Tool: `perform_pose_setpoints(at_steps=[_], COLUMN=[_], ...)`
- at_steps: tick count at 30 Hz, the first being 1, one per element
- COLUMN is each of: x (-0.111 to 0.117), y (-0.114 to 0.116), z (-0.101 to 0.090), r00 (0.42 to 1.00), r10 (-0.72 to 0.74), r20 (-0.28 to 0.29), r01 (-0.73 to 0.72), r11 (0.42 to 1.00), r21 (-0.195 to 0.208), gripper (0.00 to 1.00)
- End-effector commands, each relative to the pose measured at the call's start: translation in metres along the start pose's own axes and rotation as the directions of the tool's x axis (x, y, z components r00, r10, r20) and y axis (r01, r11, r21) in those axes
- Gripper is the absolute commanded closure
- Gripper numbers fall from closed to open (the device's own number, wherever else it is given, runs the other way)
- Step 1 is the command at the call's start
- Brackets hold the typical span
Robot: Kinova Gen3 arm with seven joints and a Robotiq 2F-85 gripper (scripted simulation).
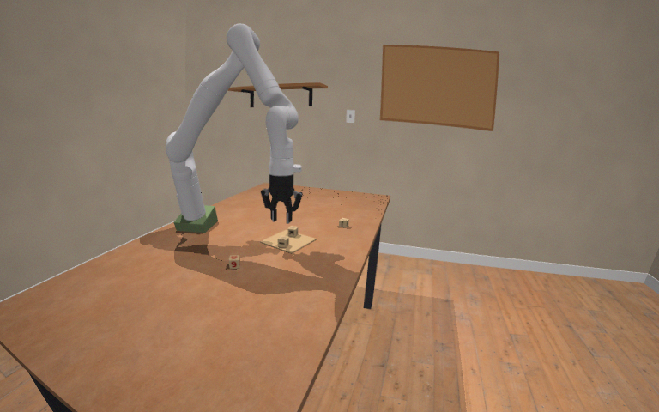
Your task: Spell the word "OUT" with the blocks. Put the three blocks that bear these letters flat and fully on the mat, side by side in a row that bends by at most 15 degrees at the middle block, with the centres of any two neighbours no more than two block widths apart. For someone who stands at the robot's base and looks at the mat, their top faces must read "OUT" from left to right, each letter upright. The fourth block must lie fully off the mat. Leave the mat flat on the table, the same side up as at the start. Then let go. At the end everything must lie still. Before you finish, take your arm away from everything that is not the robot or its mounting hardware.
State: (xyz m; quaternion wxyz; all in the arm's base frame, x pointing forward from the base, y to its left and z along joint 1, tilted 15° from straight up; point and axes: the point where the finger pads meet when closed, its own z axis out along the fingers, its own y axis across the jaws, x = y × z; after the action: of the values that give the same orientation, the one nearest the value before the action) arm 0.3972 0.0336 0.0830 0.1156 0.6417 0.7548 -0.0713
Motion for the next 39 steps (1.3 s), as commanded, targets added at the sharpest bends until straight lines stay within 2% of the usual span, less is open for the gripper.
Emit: perform_pose_setpoints(at_steps=[1, 4, 5, 39], x=[0.0055, 0.0055, 0.0055, 0.0002], y=[0.0028, 0.0028, 0.0028, -0.0001], z=[-0.0064, -0.0072, -0.0072, -0.0059], r00=[1.000, 1.000, 1.000, 0.999], r10=[-0.010, -0.010, -0.010, -0.054], r20=[-0.007, -0.007, -0.007, -0.007], r01=[0.009, 0.009, 0.009, 0.054], r11=[1.000, 1.000, 1.000, 0.999], r21=[-0.012, -0.012, -0.012, -0.005], gripper=[0.54, 0.54, 0.00, 0.00])
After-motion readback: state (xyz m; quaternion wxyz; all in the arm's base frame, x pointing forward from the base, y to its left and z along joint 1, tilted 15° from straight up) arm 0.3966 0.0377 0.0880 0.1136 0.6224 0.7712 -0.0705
